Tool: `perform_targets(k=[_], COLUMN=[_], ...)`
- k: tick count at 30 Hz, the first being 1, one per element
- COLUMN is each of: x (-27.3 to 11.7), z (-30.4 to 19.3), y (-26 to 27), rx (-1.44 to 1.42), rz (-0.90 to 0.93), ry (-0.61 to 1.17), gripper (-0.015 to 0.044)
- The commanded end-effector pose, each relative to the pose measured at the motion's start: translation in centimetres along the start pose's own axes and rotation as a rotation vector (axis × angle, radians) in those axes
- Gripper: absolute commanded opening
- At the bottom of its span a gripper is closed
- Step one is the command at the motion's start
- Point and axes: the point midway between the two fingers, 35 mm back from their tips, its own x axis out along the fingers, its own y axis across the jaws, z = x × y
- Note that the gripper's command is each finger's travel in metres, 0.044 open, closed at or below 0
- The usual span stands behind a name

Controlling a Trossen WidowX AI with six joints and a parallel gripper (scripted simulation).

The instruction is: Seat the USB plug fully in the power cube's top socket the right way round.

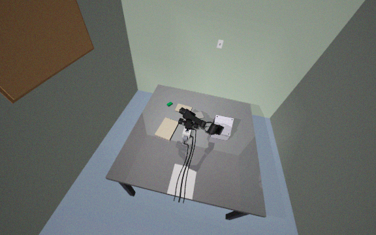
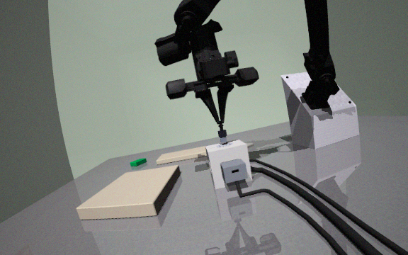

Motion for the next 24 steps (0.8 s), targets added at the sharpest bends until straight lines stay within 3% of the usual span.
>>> perform_targets(k=[1,24], x=[0.09,0.37], z=[0.01,-0.01], y=[0.00,0.00], rx=[-0.001,-0.001], rz=[0.000,0.000], ry=[-0.003,-0.003], gripper=[0.0000,0.0000])
